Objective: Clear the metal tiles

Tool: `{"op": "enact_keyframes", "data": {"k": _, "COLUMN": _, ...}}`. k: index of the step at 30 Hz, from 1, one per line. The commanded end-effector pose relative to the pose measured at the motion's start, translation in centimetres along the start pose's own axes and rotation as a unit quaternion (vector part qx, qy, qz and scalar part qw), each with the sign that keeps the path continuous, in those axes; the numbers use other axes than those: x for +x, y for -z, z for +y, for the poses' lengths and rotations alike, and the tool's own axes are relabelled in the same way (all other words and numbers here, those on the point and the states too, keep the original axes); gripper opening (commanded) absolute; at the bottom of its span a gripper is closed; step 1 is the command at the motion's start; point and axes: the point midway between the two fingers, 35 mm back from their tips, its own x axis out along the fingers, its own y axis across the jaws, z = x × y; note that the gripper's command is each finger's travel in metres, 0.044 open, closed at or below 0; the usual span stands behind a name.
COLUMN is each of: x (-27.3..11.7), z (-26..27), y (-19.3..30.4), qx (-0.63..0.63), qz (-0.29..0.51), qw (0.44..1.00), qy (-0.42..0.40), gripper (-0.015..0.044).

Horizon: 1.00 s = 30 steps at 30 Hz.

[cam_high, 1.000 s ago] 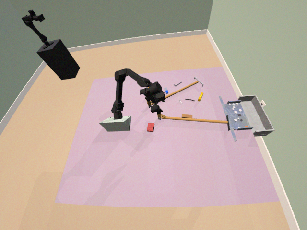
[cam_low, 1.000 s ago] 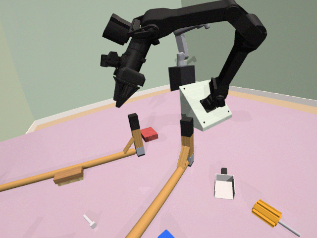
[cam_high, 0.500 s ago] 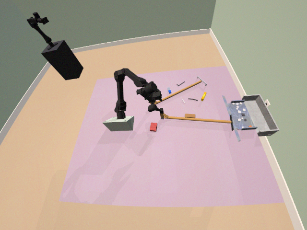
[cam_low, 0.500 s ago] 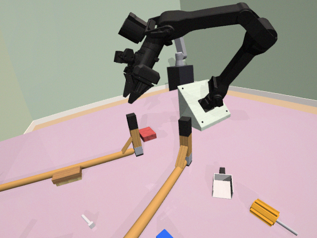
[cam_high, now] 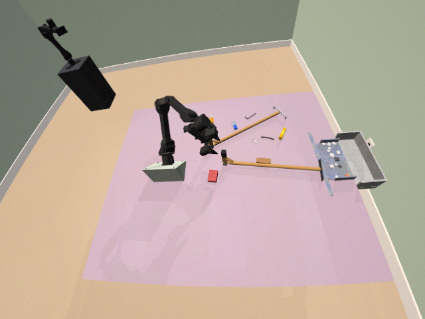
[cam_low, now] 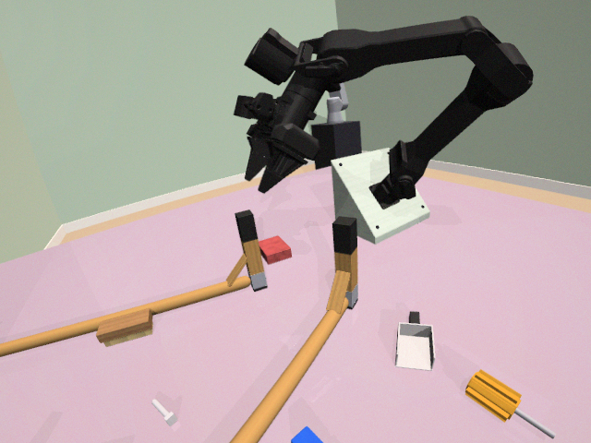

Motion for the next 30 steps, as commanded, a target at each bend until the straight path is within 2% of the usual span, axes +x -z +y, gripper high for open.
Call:
{"op": "enact_keyframes", "data": {"k": 1, "x": 0.8, "z": 0.2, "y": 0.8, "qx": 0.000, "qz": 0.000, "qw": 1.000, "qy": -0.002, "gripper": 0.0440}}
{"op": "enact_keyframes", "data": {"k": 11, "x": 2.7, "z": 0.4, "y": 2.6, "qx": 0.000, "qz": 0.000, "qw": 1.000, "qy": -0.003, "gripper": 0.0440}}
{"op": "enact_keyframes", "data": {"k": 30, "x": 5.2, "z": 0.2, "y": 2.4, "qx": -0.001, "qz": 0.001, "qw": 1.000, "qy": -0.001, "gripper": 0.0440}}
